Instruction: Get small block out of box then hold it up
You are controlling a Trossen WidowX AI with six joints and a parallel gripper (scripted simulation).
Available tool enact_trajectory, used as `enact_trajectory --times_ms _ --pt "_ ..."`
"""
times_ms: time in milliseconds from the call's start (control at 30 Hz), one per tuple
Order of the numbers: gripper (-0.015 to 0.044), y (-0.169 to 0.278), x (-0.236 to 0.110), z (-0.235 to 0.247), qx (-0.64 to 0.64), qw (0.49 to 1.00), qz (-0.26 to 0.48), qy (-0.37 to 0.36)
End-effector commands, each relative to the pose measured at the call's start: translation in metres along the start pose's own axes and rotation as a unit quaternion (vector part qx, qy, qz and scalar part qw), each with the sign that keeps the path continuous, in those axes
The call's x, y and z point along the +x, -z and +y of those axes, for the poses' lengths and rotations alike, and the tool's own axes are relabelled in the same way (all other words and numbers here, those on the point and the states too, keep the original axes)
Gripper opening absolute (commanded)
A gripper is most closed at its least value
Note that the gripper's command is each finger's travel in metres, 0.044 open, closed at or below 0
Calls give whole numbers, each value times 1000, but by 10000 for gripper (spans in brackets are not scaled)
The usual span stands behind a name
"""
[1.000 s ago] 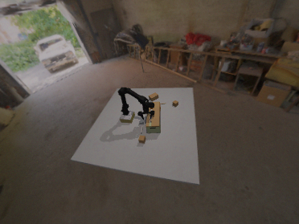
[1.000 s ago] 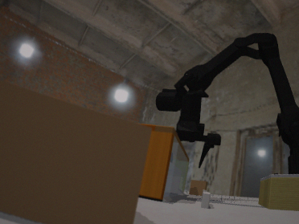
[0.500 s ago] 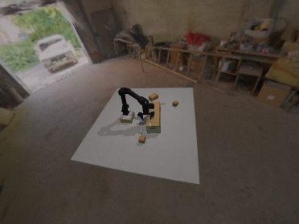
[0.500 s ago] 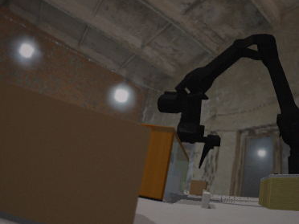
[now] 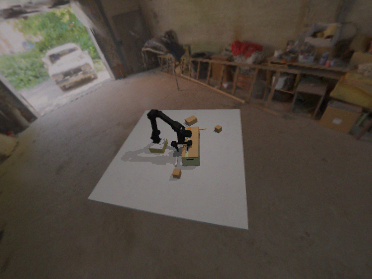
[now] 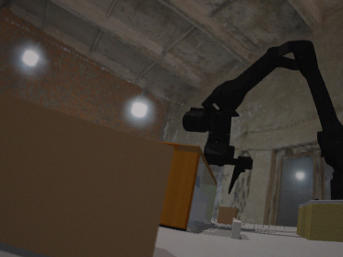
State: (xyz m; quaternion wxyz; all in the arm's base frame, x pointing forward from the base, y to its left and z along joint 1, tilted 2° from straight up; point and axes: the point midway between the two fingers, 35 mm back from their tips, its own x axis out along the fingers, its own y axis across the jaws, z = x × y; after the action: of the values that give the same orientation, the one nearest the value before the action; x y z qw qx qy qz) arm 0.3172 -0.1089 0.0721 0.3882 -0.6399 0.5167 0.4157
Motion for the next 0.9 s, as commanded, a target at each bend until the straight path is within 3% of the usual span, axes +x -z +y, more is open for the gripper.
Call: enact_trajectory --times_ms 0,867 --pt "400 5 1 -1 0 1000 0 2" --pt "400 31 10 -1 0 1000 1 2"
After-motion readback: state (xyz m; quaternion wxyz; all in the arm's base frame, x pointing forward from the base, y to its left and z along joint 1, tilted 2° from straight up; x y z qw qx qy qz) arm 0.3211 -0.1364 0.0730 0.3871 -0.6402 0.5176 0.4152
